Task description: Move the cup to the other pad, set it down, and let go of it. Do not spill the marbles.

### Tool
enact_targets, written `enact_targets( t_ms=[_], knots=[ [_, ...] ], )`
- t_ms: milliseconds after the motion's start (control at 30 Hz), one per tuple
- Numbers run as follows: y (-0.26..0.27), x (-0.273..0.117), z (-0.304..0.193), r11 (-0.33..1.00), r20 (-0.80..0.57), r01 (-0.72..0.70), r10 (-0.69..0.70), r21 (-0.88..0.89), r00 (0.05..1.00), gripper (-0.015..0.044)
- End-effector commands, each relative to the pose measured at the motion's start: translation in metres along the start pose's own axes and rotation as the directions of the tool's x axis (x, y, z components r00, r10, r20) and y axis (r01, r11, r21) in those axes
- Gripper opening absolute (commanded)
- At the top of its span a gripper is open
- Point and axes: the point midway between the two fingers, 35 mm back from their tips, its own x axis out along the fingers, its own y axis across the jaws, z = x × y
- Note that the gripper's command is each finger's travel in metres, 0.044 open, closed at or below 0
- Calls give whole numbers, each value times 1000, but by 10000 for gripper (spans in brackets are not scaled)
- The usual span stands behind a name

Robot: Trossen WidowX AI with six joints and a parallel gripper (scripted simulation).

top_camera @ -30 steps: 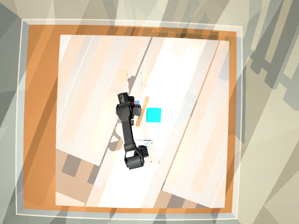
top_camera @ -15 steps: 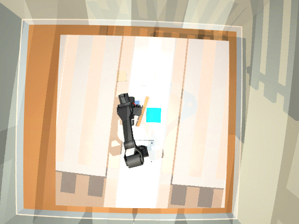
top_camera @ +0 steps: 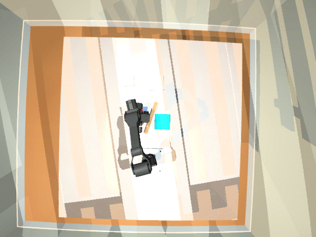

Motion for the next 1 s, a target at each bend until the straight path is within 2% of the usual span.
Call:
enact_targets(
  t_ms=[0, 100, 233, 433, 667, 967],
  knots=[
    [-1, 3, -1, 1000, -4, 8, -8, 5, 1000, 148],
    [-1, 3, -1, 1000, -4, 8, -8, 5, 1000, 148],
    [0, 1, 0, 1000, 1, 2, -2, 0, 1000, 43],
    [0, 1, 0, 1000, 1, 2, -2, 0, 1000, 3],
    [0, -2, 0, 1000, 0, 2, -2, 0, 1000, 0],
    [1, -29, 0, 1000, -2, 5, -5, 3, 1000, 0]
  ],
)
